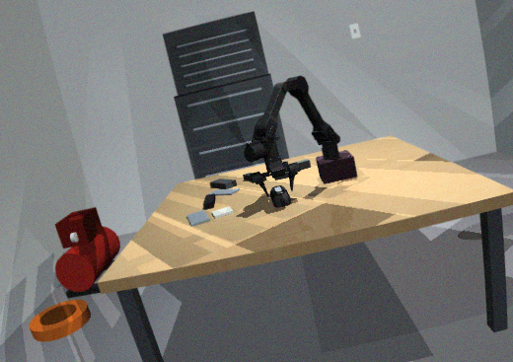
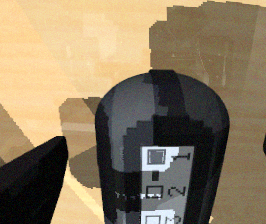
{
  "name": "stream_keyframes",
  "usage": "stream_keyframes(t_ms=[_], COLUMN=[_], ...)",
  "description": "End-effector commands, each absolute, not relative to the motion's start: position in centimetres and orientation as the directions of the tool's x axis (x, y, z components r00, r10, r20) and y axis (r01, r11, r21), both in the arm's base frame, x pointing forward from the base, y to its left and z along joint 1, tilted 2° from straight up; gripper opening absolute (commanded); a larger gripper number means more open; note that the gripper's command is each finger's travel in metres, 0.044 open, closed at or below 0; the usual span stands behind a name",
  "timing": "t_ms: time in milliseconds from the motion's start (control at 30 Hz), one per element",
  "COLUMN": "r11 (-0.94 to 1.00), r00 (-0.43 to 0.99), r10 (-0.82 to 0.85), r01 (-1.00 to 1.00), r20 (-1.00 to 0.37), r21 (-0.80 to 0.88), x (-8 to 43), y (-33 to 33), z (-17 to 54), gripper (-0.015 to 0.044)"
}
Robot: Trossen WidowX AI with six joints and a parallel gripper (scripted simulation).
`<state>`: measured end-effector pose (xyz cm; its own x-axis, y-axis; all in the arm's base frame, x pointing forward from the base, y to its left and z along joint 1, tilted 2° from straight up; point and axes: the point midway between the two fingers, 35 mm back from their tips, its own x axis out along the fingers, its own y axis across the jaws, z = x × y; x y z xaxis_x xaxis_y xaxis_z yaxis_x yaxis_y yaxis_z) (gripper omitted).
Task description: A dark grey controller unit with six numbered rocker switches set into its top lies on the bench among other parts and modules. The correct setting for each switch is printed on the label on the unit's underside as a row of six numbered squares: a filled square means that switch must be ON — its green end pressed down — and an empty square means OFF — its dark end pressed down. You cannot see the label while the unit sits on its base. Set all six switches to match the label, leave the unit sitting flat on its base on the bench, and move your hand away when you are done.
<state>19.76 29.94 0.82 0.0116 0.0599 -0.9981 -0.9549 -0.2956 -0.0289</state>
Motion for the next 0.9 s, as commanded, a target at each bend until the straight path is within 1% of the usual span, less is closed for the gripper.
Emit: stream_keyframes(t_ms=[0,433,533,700,867], r11=[-0.288,-0.274,-0.274,-0.274,-0.274], r00=[0.016,0.019,0.019,0.019,0.019], r10=[0.058,0.054,0.054,0.054,0.054], r01=[-0.957,-0.961,-0.961,-0.961,-0.961], r20=[-0.998,-0.998,-0.998,-0.998,-0.998], r21=[-0.033,-0.033,-0.033,-0.033,-0.033], x=[19.8,19.7,19.7,19.7,19.7], y=[30.0,30.0,30.0,30.0,30.0], z=[0.2,-1.6,-1.6,-1.6,-1.6], gripper=[0.0440,0.0440,0.0361,0.0328,0.0327])
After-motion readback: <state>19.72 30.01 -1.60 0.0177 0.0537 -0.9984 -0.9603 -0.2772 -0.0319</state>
